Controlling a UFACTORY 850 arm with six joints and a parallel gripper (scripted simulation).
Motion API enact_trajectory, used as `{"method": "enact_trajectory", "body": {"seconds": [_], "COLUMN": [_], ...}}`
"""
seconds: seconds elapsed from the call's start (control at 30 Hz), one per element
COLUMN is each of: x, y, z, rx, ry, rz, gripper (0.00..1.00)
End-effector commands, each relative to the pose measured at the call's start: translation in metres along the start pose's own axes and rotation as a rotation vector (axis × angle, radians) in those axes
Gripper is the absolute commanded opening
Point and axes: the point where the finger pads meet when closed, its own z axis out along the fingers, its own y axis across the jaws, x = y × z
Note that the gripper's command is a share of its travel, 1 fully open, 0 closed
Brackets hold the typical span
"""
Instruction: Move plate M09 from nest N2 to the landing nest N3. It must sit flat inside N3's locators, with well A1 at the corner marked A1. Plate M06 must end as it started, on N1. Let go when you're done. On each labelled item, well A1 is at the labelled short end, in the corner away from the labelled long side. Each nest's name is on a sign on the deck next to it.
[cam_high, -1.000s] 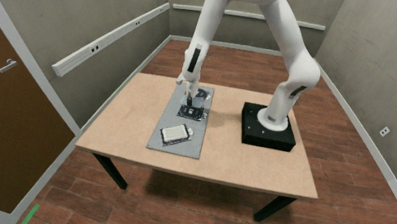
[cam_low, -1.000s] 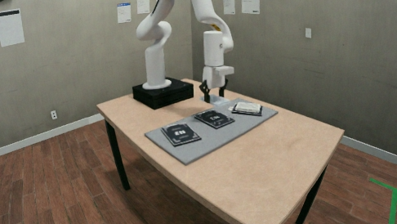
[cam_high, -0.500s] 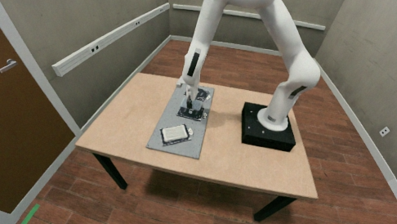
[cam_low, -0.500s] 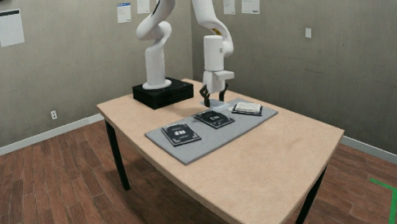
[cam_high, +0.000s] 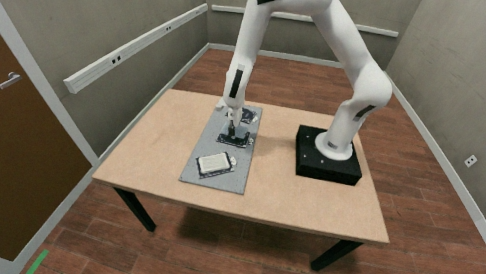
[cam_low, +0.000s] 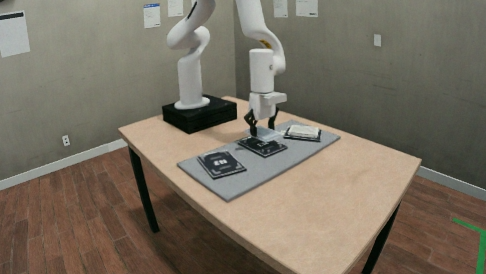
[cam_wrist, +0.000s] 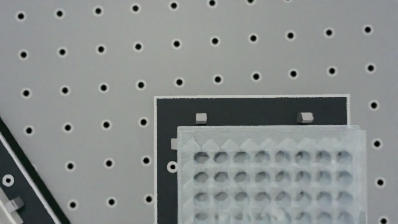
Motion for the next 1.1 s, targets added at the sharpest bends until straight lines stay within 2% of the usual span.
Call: {"method": "enact_trajectory", "body": {"seconds": [0.0, 0.4, 1.07], "x": [0.001, 0.001, 0.001], "y": [0.000, 0.000, 0.000], "z": [0.006, 0.023, 0.023], "rx": [0.000, 0.000, 0.000], "ry": [0.002, 0.002, 0.002], "rz": [0.000, 0.000, 0.000], "gripper": [0.00, 0.00, 0.00]}}
